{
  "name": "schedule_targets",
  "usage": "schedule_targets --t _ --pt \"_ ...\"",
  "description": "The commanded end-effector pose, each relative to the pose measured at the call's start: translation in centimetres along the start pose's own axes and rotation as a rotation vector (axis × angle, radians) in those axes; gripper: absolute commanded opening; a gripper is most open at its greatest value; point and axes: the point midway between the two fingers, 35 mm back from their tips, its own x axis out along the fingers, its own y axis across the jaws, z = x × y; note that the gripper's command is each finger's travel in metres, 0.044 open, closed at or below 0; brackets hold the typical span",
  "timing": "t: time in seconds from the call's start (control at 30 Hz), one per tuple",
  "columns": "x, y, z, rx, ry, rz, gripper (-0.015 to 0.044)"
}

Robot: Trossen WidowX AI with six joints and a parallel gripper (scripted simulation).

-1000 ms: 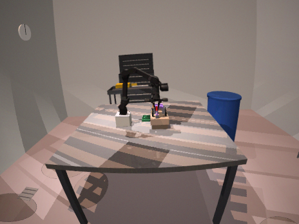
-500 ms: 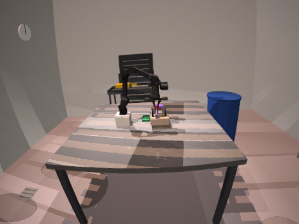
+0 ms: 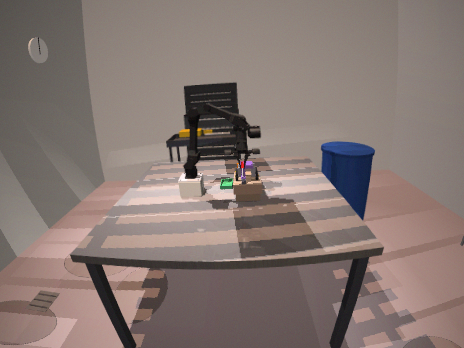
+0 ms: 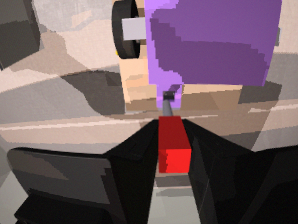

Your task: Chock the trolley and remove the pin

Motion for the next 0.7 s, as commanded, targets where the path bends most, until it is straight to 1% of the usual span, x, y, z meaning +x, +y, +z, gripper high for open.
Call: schedule_targets --t 0.0,0.4,0.67 --pt "-0.4 -0.2 -0.3 0.007 0.006 -0.007 0.0000" --pt "-0.9 -0.3 -0.7 0.007 0.006 -0.007 0.0000" --pt "-0.6 -0.2 -2.2 0.007 0.007 -0.007 0.0000"
